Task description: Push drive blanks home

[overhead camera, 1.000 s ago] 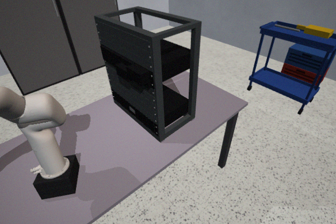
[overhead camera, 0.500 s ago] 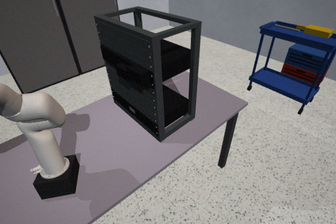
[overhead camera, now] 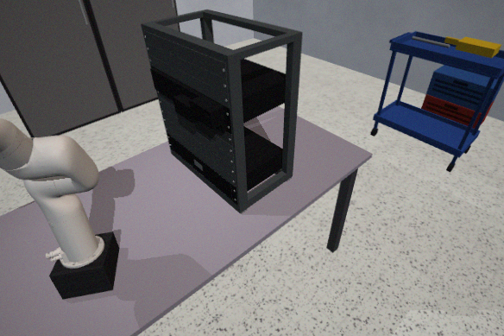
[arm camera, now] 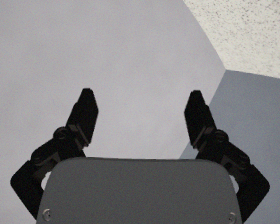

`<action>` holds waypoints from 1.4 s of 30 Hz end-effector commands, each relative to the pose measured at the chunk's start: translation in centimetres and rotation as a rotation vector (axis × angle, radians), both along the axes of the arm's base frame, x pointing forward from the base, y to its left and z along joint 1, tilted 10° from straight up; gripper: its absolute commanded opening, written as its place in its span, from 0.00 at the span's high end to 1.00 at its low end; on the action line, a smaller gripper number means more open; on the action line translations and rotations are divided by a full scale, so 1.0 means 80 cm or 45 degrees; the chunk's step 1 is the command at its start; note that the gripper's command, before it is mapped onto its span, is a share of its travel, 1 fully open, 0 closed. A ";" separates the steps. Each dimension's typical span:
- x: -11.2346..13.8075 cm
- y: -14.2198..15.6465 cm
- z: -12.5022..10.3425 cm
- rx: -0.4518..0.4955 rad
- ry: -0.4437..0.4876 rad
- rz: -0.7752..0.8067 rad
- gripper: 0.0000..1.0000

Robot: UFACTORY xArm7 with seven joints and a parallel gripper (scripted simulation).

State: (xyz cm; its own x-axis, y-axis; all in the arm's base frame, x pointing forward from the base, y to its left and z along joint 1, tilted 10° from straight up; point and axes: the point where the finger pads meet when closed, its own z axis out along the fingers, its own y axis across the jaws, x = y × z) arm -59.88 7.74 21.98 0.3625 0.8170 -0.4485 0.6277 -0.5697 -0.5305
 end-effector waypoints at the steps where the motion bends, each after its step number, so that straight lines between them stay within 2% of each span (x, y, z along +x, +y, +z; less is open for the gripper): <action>1: 0.002 0.020 0.013 -0.004 0.034 -0.054 0.00; 7: 0.027 0.108 0.055 -0.028 0.155 -0.295 0.00; 15: 0.082 0.217 0.110 -0.058 0.331 -0.607 0.00; 16: 0.090 0.229 0.117 -0.062 0.353 -0.644 0.00; 18: 0.090 0.229 0.117 -0.062 0.353 -0.644 0.00; 21: 0.120 0.268 0.139 -0.073 0.431 -0.767 0.00; 24: 0.145 0.296 0.156 -0.082 0.493 -0.859 0.00; 32: 0.235 0.372 0.206 -0.106 0.697 -1.139 0.00; 33: 0.247 0.380 0.212 -0.108 0.724 -1.173 0.00; 35: 0.247 0.380 0.212 -0.108 0.724 -1.173 0.00; 42: 0.343 0.429 0.253 -0.126 0.929 -1.411 0.00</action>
